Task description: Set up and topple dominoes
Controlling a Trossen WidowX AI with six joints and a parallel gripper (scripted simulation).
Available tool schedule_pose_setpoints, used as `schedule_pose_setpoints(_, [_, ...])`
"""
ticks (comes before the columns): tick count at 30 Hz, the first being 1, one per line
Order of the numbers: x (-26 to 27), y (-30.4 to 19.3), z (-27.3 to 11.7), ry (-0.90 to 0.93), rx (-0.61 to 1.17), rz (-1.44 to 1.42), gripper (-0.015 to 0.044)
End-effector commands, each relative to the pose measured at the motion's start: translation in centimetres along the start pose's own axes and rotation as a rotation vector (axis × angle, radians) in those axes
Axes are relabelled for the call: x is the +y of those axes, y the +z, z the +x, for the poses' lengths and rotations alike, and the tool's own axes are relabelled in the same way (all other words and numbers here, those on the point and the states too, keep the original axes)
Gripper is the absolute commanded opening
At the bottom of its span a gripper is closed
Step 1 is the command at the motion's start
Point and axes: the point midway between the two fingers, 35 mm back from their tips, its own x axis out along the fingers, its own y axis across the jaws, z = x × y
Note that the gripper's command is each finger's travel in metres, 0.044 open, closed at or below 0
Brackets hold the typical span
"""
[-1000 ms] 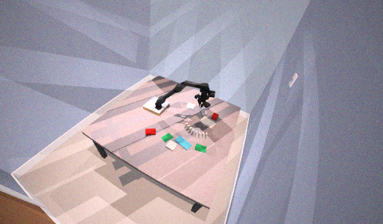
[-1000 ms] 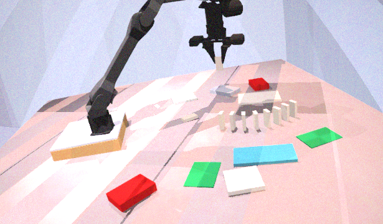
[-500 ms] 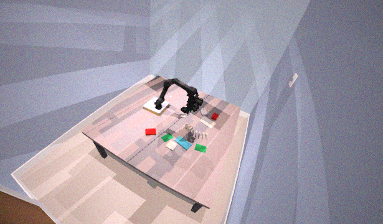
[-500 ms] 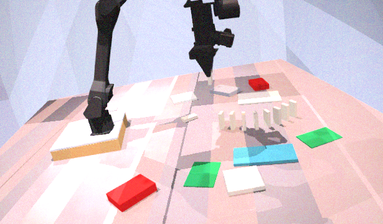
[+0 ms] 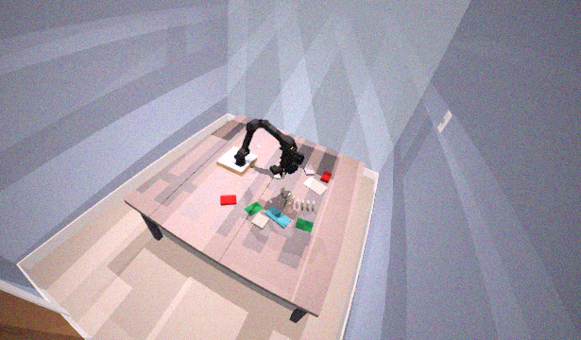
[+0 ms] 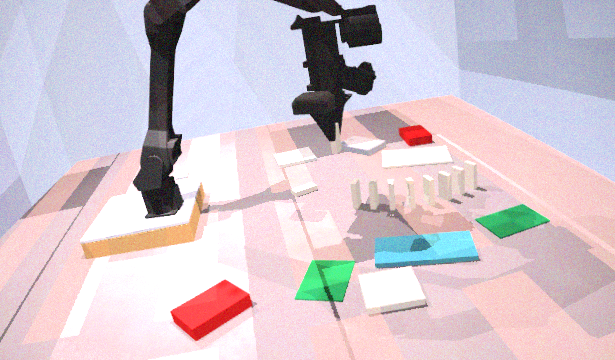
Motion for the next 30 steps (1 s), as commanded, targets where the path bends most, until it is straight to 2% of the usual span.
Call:
schedule_pose_setpoints(1, [0.0, 0.1, 1.9, -0.007, 0.006, 0.005, 0.0107])
schedule_pose_setpoints(18, [-0.3, -0.5, 9.9, -0.008, 0.006, 0.005, 0.0107])
schedule_pose_setpoints(30, [-0.4, -0.6, 10.2, -0.008, 0.007, 0.005, 0.0107])
